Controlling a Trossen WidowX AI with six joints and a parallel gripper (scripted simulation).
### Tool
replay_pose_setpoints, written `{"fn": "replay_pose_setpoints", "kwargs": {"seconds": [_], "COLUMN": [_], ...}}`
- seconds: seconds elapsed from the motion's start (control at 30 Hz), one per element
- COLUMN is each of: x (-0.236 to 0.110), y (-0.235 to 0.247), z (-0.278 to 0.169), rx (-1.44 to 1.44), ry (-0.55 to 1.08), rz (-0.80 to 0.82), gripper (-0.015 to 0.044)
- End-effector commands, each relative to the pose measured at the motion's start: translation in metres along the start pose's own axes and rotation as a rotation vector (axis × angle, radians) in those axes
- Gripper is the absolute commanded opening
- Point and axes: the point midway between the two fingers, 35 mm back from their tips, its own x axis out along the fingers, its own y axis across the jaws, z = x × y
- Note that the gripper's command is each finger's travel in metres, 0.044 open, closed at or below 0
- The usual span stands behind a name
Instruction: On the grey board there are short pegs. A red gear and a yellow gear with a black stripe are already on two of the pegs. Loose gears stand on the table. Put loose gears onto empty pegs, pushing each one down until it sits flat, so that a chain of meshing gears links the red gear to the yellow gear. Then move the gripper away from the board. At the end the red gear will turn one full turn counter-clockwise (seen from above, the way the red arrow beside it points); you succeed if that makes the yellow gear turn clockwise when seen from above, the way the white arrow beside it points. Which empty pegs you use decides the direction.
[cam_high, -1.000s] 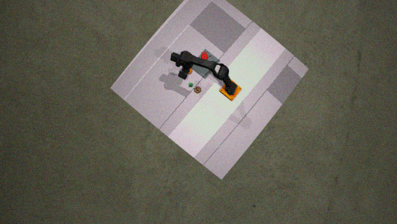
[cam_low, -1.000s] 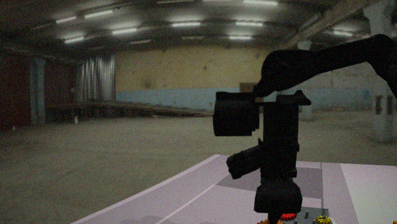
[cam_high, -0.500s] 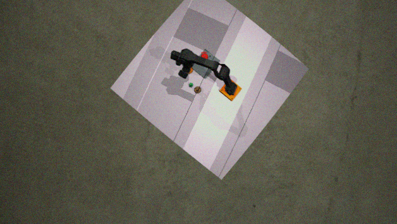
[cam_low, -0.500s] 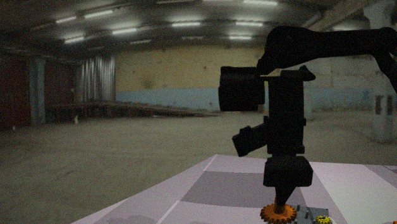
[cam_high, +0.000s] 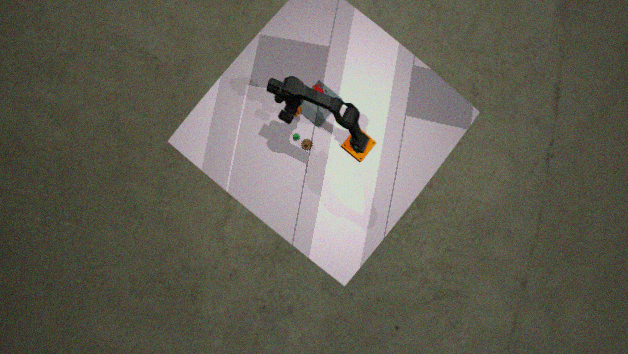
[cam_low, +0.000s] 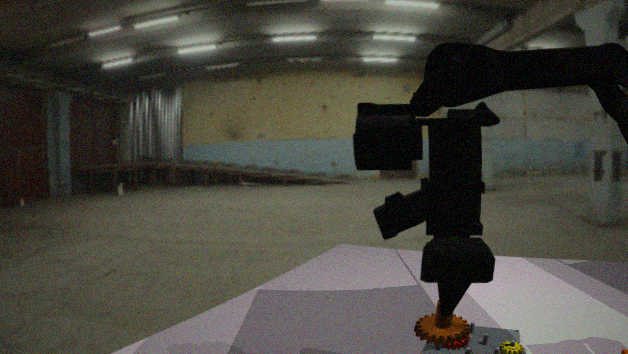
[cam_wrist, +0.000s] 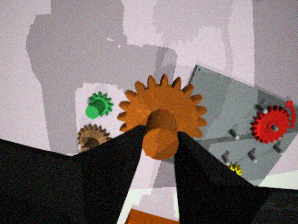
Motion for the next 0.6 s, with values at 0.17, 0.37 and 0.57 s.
{"fn": "replay_pose_setpoints", "kwargs": {"seconds": [0.17, 0.37, 0.57], "x": [0.008, 0.015, 0.021], "y": [-0.018, -0.030, -0.042], "z": [-0.003, -0.006, -0.009], "rx": [-0.004, -0.004, -0.004], "ry": [-0.005, -0.005, -0.005], "rz": [-0.003, -0.005, -0.006], "gripper": [0.0000, 0.0000, 0.0000]}}
